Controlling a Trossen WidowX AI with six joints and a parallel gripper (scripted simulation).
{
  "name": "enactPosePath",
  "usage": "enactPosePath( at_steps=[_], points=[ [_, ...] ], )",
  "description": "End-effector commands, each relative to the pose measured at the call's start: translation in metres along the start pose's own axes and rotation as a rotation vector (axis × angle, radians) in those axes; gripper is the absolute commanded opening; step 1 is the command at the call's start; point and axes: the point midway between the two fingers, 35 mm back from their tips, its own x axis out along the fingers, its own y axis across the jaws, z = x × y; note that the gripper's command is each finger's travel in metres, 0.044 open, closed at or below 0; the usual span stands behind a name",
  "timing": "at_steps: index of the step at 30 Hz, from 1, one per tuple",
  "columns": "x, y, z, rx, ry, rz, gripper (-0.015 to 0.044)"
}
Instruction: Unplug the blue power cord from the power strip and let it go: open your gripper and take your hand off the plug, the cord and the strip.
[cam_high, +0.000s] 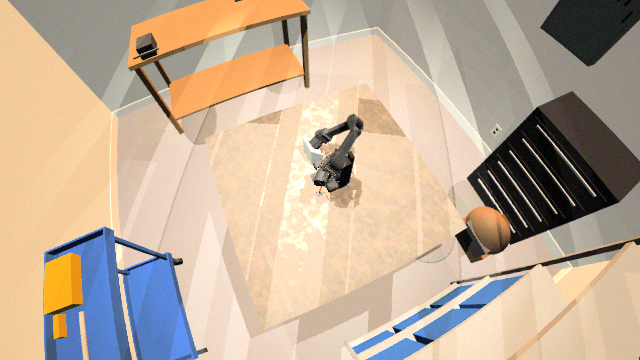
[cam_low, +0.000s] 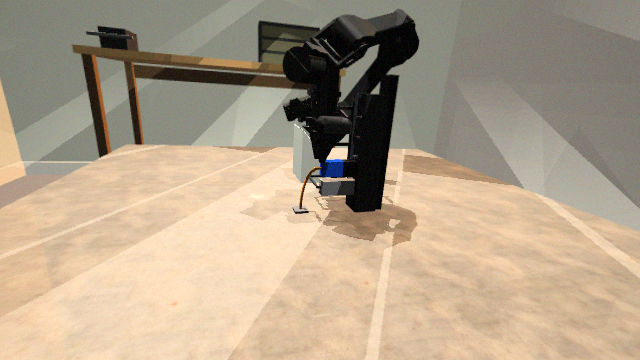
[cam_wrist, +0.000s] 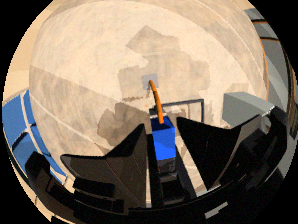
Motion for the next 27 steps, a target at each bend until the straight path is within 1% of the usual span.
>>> enactPosePath(
  at_steps=[1,8,25,27],
  points=[
    [0.0,-0.001,-0.009,0.007,0.006,0.0,0.016],
    [0.001,-0.002,-0.019,0.007,0.007,0.0,0.016],
    [0.013,-0.002,-0.02,0.007,0.008,0.0,0.016],
    [0.01,-0.001,-0.019,0.002,0.004,-0.003,0.0107]
  ],
)
